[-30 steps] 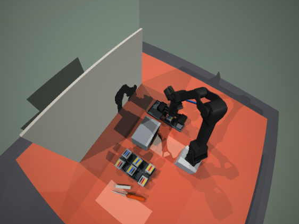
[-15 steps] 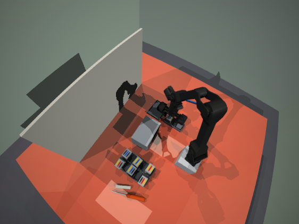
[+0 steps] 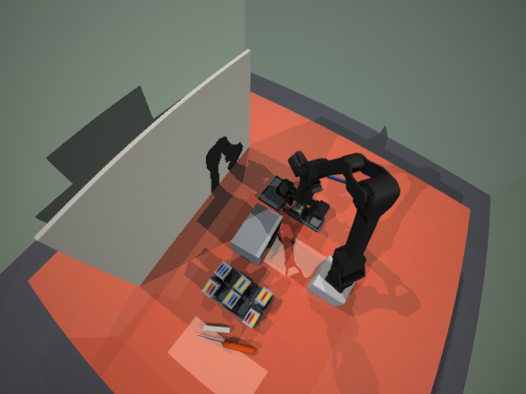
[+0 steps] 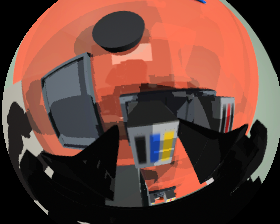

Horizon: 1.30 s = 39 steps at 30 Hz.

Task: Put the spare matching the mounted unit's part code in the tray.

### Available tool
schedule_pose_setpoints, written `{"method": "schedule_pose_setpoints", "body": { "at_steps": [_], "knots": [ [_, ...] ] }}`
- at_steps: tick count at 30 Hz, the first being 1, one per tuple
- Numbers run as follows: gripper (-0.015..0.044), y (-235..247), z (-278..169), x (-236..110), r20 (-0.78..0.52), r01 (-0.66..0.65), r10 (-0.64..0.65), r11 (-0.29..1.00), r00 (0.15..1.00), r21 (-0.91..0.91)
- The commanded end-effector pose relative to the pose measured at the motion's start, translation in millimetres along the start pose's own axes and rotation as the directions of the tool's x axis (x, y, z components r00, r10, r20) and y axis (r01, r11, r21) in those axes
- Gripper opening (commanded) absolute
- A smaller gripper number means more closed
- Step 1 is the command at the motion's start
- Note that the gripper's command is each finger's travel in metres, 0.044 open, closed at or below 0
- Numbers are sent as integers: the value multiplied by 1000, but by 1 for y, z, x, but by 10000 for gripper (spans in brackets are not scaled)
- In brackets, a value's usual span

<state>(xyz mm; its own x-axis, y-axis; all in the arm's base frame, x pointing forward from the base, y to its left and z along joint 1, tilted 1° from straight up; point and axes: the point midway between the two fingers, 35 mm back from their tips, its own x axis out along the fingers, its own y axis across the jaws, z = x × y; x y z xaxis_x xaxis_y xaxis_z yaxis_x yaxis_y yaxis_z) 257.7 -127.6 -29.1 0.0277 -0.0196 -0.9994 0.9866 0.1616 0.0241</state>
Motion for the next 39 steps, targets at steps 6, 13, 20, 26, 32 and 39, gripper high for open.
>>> {"method": "schedule_pose_setpoints", "body": {
  "at_steps": [6, 13, 20, 26, 32, 39],
  "knots": [
    [300, -1, -1, 1, -3, 1, -1, 1000, 1000, 3],
    [300, -1, -1, 1, -3, 1, -1, 1000, 1000, 3],
    [300, -1, -1, 1, -3, 1, -1, 1000, 1000, 3],
    [195, 0, 0, 0, 0, 0, 0, 1000, 1000, 0],
    [135, 0, 0, 0, 0, 0, 0, 1000, 1000, 0],
    [10, 0, 0, 0, 0, 0, 0, 1000, 1000, 0]
  ]
}}
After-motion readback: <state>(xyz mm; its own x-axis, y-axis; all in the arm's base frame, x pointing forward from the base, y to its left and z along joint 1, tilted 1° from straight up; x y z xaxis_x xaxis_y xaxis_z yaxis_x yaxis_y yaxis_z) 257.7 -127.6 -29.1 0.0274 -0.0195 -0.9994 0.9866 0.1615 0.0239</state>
